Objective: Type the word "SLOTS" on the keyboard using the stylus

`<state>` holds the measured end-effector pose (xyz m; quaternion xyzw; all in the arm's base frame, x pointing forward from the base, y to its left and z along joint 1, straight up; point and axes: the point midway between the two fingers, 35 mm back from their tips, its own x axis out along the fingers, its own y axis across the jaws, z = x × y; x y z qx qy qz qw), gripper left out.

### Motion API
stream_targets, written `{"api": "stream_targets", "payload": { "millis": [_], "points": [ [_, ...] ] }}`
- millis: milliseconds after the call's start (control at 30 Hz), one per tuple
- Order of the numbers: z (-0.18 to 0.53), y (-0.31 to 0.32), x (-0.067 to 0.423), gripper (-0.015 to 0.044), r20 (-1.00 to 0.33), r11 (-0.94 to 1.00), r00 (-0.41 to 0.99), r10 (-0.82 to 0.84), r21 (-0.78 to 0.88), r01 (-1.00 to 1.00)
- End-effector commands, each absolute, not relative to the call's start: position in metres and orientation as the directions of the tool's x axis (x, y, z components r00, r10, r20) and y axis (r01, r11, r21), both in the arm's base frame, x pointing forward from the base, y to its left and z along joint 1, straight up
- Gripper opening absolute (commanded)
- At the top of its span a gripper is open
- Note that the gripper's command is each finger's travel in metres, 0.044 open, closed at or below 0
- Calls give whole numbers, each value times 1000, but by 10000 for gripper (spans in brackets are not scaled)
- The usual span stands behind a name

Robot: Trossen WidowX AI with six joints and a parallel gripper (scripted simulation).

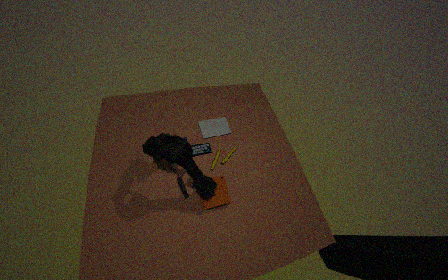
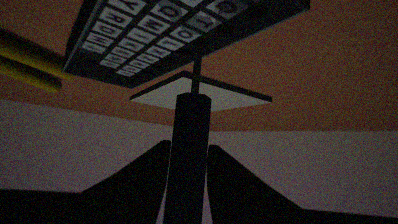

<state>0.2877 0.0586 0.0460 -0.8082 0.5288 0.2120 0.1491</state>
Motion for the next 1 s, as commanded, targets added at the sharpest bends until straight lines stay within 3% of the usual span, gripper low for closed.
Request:
{"api": "stream_targets", "payload": {
  "millis": [0, 200, 600, 967],
  "points": [
    [62, 59, 288, 81, -505, -393, 351, -789, -24, -919],
    [64, 56, 289, 78, -504, -382, 344, -792, -30, -924],
    [74, -1, 294, 0, -510, -123, 120, -852, -28, -992],
    [83, -48, 289, 0, -511, 105, -76, -856, -27, -994]
  ]
}}
